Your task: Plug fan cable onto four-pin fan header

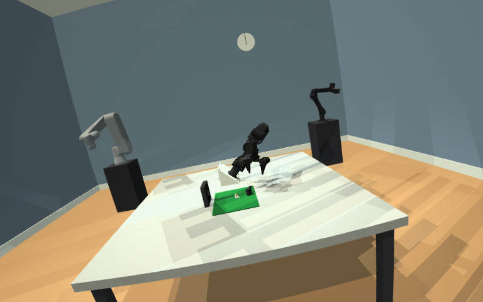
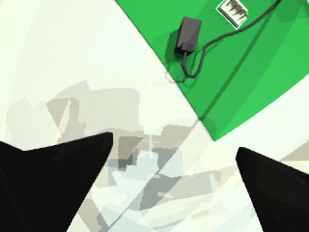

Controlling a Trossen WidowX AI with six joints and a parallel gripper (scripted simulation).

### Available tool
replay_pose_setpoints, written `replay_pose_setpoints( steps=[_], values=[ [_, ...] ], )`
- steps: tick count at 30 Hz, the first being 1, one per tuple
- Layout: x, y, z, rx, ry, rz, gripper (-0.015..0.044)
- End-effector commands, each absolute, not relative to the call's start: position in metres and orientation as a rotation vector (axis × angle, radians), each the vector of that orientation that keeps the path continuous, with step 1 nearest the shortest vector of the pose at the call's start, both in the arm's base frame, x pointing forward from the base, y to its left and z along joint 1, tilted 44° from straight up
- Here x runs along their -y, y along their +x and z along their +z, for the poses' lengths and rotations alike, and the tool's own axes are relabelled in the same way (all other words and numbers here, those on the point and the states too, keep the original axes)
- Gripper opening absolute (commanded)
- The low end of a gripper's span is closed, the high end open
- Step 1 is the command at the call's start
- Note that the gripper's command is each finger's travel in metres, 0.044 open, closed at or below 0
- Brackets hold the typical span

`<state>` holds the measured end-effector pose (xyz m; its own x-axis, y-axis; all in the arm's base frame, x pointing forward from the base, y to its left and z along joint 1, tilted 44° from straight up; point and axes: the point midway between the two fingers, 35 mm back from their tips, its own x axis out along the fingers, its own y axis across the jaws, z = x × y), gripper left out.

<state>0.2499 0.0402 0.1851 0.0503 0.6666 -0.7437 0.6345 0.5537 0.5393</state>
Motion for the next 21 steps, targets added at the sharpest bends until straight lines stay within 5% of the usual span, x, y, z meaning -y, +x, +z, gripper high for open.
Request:
replay_pose_setpoints(
  steps=[1,21],
  values=[
    [-0.039,0.252,0.183,-1.613,1.053,0.105,0.044],
    [-0.022,0.297,0.143,-0.885,-0.309,1.226,0.044]
  ],
)
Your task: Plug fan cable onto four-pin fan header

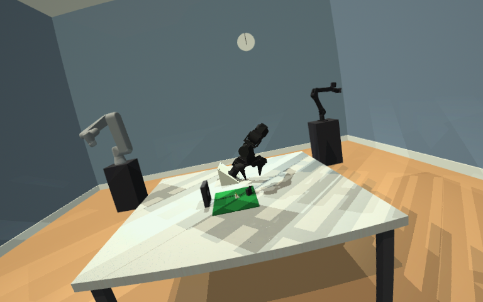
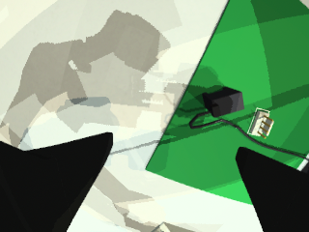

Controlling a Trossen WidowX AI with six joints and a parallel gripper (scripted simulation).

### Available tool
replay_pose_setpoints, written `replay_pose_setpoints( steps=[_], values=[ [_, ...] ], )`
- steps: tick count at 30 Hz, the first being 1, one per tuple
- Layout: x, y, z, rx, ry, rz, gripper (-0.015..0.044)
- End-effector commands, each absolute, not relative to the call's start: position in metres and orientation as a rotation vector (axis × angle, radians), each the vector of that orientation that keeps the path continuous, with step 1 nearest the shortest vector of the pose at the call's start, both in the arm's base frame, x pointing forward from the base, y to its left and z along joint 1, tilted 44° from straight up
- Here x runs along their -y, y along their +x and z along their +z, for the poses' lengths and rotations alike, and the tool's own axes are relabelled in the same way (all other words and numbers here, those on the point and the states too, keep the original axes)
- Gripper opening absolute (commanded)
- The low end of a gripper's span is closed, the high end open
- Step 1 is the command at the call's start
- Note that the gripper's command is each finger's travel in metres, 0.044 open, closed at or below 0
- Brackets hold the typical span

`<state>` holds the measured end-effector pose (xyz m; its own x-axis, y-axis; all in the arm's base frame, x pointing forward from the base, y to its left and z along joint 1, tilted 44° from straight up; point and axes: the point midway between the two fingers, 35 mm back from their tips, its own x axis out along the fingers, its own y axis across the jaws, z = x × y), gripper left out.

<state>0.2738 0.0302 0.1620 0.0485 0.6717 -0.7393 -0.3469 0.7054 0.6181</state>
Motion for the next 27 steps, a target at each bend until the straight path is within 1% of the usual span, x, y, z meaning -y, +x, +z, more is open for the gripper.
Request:
replay_pose_setpoints(
  steps=[1,22,27],
  values=[
    [-0.021,0.299,0.141,-0.852,-0.351,1.25,0.044],
    [-0.012,0.319,0.117,-0.063,-1.215,1.623,0.044],
    [-0.012,0.319,0.117,-0.036,-1.241,1.63,0.044]
  ],
)
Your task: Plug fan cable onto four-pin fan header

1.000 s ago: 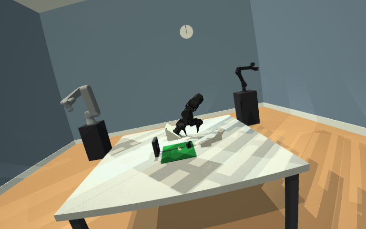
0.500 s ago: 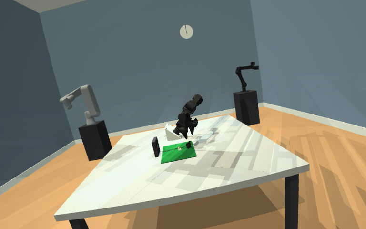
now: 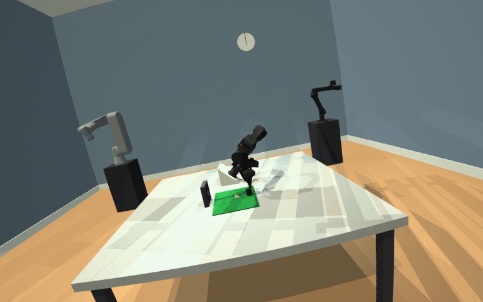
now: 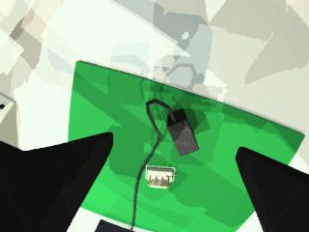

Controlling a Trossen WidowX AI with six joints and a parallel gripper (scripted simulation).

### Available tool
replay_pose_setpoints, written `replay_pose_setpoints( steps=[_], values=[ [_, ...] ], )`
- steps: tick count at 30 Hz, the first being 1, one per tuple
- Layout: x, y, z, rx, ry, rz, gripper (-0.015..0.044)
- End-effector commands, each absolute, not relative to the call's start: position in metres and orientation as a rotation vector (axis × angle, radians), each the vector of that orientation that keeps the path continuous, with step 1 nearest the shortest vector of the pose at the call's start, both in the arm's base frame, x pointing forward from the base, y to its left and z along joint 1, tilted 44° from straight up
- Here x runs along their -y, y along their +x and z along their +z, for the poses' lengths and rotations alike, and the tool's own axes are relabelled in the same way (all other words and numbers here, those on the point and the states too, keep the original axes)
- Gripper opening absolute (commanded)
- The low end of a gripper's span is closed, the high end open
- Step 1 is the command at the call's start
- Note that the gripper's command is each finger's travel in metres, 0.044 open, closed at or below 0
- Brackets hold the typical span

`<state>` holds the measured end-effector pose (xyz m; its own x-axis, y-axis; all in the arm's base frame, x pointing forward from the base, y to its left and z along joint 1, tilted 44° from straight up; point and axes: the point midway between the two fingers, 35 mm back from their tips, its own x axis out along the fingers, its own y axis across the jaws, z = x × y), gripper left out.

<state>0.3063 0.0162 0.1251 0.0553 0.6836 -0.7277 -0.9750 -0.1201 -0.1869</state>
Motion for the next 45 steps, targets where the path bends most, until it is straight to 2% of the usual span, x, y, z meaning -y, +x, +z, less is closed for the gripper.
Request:
replay_pose_setpoints(
  steps=[1,45],
  values=[
    [-0.012,0.319,0.117,-0.036,-1.241,1.63,0.044],
    [-0.046,0.323,0.081,-0.034,-1.241,1.629,0.044]
  ],
)
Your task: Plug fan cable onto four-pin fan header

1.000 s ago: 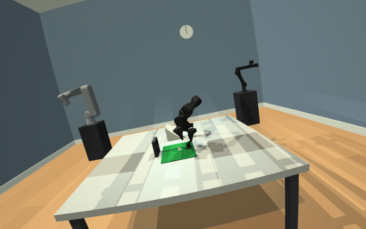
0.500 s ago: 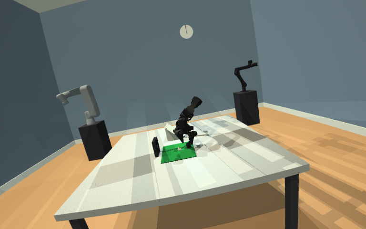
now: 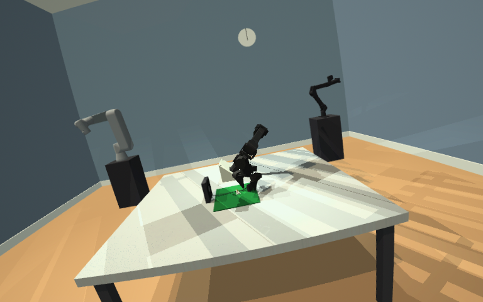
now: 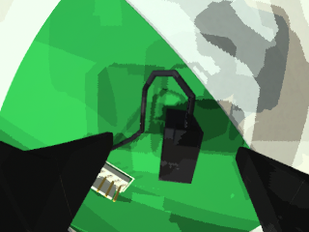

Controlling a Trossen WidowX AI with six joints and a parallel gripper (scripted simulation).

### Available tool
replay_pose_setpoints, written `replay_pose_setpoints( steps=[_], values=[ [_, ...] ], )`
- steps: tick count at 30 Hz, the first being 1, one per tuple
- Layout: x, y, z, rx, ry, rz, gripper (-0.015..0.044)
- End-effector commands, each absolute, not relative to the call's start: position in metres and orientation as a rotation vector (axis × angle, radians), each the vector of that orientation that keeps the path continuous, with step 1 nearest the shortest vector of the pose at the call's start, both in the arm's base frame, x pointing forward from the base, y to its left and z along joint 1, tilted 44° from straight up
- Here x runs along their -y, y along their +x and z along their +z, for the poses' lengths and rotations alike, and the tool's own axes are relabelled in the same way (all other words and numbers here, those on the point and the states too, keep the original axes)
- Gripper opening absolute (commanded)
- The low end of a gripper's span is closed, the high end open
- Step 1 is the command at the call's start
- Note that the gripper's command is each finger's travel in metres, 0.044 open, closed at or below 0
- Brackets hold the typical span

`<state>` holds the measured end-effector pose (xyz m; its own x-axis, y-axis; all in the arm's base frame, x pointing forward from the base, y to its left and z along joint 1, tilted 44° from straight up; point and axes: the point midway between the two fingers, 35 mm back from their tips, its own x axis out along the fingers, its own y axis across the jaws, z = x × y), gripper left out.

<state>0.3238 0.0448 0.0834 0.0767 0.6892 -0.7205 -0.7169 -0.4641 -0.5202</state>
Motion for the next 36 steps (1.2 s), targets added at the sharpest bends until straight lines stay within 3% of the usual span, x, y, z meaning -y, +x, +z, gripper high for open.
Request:
replay_pose_setpoints(
  steps=[1,7,36],
  values=[
    [-0.0448,0.3238,0.0834,-0.032,-1.248,1.631,0.0414],
    [-0.0448,0.3238,0.0834,-0.032,-1.248,1.631,0.0256],
    [-0.0448,0.3238,0.0834,-0.032,-1.248,1.631,0.0063]
  ],
)
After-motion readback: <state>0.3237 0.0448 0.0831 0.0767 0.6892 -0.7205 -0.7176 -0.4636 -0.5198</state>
